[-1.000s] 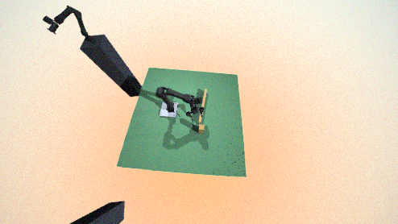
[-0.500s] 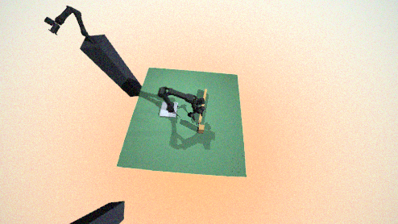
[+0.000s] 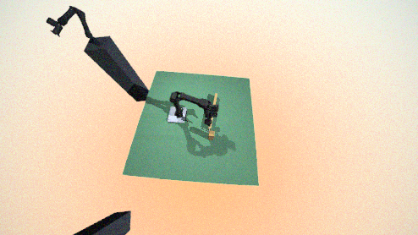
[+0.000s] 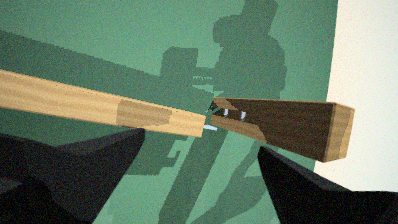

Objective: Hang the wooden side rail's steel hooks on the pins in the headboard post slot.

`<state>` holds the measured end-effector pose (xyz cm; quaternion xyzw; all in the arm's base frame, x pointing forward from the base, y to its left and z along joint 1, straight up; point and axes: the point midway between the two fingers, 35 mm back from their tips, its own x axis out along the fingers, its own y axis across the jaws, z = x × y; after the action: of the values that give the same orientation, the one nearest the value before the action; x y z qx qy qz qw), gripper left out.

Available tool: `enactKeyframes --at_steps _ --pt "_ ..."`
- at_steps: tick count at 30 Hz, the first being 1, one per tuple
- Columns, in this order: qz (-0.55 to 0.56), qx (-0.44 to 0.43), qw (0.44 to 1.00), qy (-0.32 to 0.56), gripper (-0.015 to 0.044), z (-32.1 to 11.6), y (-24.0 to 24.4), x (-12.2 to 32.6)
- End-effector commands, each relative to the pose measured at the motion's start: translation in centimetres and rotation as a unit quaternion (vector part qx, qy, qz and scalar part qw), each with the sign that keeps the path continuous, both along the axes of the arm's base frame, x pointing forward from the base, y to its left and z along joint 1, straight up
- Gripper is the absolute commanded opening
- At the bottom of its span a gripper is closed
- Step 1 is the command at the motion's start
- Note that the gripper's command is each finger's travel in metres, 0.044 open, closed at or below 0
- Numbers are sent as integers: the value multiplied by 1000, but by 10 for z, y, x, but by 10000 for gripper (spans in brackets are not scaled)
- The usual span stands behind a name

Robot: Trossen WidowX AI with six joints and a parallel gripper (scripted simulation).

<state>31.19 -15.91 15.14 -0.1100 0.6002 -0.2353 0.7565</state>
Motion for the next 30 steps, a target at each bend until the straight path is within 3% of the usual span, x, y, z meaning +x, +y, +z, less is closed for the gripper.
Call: enactKeyframes --at_steps 1,14,30 --pt "379 87 902 188 440 1 10 16" --pt "633 117 731 224 440 10 19 21" --pt "634 117 730 224 440 10 19 21"
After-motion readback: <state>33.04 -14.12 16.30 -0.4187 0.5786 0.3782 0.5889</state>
